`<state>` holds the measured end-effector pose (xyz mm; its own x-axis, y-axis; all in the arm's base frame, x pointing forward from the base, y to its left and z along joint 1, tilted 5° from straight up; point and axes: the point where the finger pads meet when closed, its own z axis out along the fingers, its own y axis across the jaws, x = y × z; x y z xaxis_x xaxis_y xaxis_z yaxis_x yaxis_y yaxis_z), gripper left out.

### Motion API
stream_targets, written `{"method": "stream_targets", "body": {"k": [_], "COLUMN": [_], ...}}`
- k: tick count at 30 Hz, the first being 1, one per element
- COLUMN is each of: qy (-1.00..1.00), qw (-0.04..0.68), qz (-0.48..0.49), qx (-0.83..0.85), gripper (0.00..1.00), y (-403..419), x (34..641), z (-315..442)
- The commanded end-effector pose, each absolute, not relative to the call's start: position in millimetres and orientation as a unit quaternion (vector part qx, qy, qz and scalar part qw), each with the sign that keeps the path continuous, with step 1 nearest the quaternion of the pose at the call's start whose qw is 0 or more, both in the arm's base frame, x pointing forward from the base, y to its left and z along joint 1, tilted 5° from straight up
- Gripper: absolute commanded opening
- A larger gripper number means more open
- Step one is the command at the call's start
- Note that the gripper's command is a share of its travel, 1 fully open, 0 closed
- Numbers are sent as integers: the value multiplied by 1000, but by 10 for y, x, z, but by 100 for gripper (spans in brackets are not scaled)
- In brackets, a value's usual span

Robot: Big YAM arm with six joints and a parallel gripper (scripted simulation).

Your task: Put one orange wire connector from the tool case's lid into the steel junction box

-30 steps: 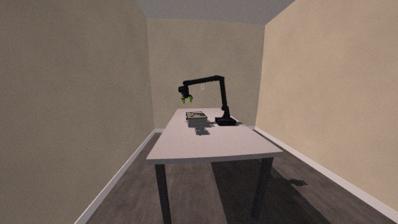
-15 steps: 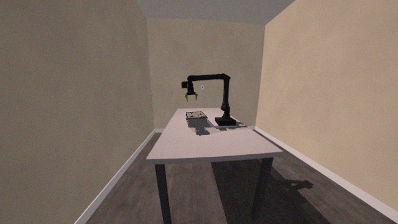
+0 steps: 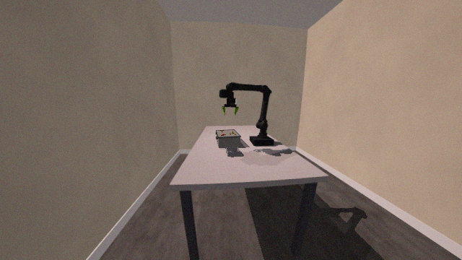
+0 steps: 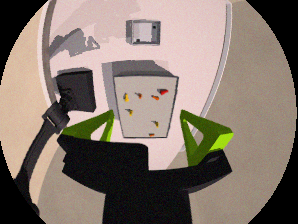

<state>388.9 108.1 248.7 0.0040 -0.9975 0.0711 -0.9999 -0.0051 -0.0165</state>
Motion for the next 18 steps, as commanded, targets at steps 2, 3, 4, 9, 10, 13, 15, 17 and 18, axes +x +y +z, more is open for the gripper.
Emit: {"method": "stream_targets", "body": {"k": [2, 3, 4, 9, 10, 13, 15, 17, 18], "qy": [-715, -715, -715, -716, -716, -716, -716, -716, -716], "qw": [23, 24, 25, 28, 28, 29, 29, 30, 30], "qz": [30, 29, 29, 26, 26, 25, 25, 25, 25], "qx": [698, 698, 698, 697, 697, 697, 697, 697, 697], "gripper": [100, 100, 100, 100, 100, 100, 100, 100, 100], "y": [1004, 998, 994, 978, 976, 972, 971, 971, 970], "x": [3911, 3916, 3921, 3934, 3936, 3939, 3940, 3941, 3942], "z": [2410, 2399, 2389, 2359, 2356, 2348, 2346, 2345, 2343]}}
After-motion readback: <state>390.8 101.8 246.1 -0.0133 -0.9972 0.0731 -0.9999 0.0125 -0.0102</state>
